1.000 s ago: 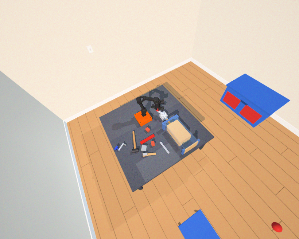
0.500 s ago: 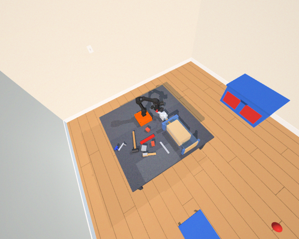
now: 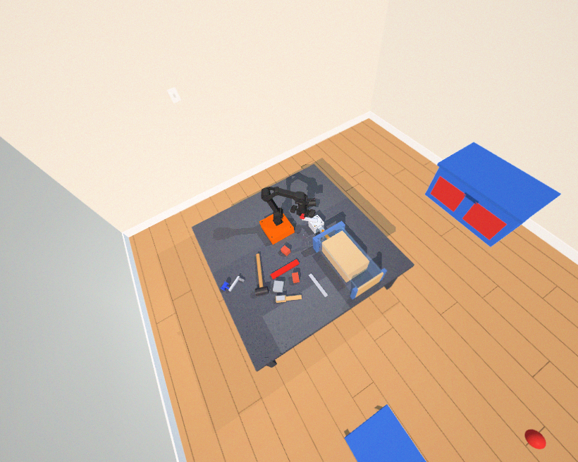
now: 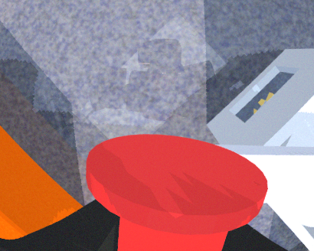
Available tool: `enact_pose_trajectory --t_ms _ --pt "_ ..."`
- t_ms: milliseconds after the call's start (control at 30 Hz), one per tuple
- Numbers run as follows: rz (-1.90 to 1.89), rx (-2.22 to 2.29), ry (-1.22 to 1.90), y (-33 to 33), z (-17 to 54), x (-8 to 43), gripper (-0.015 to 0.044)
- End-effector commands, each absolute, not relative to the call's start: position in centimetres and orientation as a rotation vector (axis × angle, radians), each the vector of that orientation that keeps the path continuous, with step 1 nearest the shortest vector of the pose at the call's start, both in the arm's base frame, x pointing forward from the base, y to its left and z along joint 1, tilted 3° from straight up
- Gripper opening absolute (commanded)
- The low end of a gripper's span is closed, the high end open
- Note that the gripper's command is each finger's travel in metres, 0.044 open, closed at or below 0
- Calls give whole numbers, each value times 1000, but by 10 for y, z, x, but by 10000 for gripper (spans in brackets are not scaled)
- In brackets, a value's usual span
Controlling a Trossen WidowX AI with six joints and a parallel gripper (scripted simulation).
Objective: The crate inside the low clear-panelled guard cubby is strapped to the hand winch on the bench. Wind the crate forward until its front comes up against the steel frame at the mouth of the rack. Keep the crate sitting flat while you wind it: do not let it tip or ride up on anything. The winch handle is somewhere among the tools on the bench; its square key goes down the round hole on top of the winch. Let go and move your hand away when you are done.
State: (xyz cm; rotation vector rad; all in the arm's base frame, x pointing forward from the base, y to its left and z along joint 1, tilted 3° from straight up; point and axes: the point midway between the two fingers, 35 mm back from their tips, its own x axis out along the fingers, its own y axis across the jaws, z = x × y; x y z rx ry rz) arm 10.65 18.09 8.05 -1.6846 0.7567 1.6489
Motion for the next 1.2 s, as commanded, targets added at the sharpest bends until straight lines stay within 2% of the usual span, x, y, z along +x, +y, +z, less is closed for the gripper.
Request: enact_pose_trajectory --t_ms 0,1167 --pt "1618 -1703 773 173 79 115 0" --pt "1615 -1707 773 154 81 153 0"
